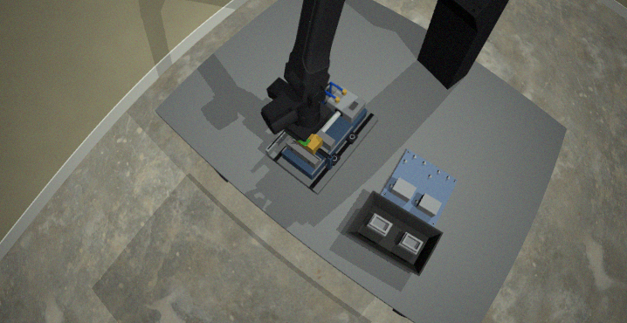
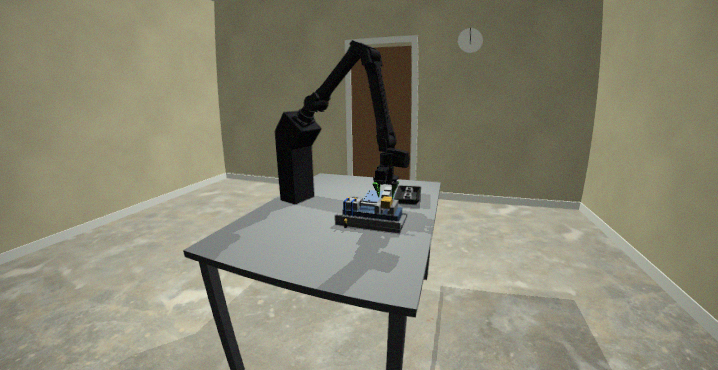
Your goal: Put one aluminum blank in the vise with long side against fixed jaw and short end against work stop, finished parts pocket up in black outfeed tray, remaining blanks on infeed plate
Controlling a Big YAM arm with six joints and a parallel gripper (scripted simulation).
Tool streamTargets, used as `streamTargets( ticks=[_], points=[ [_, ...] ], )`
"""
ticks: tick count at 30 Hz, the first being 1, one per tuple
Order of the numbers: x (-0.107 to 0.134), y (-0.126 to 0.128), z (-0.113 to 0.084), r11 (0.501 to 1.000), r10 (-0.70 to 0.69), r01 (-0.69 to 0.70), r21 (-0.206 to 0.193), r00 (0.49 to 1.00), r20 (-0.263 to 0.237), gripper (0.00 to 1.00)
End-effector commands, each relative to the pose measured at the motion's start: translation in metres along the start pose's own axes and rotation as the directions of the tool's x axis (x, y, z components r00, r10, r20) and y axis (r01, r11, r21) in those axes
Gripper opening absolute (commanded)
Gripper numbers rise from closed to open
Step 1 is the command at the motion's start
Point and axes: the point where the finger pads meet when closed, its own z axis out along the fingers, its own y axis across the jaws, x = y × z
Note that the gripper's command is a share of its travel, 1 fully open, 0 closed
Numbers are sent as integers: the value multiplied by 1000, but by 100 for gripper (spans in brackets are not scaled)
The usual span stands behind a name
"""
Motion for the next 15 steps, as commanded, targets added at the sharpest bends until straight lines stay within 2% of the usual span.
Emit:
streamTargets(
  ticks=[1,15],
  points=[
    [8,13,5,1000,-6,6,-22,1000,-7,64],
    [8,14,2,1000,-6,6,-25,1000,-6,64]
  ],
)
